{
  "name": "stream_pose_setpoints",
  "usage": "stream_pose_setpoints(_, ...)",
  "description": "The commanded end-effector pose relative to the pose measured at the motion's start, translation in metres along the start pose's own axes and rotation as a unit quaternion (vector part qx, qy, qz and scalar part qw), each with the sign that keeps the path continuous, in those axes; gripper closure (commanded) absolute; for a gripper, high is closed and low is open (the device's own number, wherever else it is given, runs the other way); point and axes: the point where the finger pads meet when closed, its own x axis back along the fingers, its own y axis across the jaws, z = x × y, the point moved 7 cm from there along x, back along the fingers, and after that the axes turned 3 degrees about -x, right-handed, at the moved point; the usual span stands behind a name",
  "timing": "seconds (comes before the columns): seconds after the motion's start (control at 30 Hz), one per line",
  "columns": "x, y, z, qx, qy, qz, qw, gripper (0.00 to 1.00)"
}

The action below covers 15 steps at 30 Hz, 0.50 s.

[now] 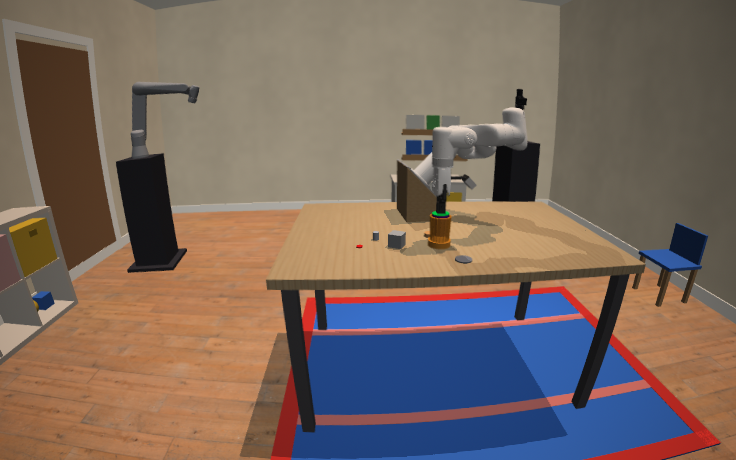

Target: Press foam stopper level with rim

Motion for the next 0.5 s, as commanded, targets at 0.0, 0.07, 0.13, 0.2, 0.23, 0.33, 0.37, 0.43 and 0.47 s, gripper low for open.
stream_pose_setpoints(0.0,0.0001,0.0006,-0.0004,0.000,-0.001,-0.002,1.000,1.00)
stream_pose_setpoints(0.07,-0.0010,0.0006,-0.0004,0.000,-0.001,-0.002,1.000,1.00)
stream_pose_setpoints(0.13,-0.0022,0.0006,-0.0005,0.000,-0.001,-0.002,1.000,1.00)
stream_pose_setpoints(0.2,-0.0034,0.0006,-0.0005,0.000,-0.001,-0.002,1.000,1.00)
stream_pose_setpoints(0.23,-0.0040,0.0006,-0.0005,0.000,-0.001,-0.002,1.000,1.00)
stream_pose_setpoints(0.33,-0.0059,0.0006,-0.0005,0.000,-0.001,-0.002,1.000,1.00)
stream_pose_setpoints(0.37,-0.0064,0.0006,-0.0005,0.000,-0.001,-0.002,1.000,1.00)
stream_pose_setpoints(0.43,-0.0070,0.0006,-0.0005,0.000,-0.001,-0.002,1.000,1.00)
stream_pose_setpoints(0.47,-0.0070,0.0006,-0.0005,0.000,-0.001,-0.002,1.000,1.00)
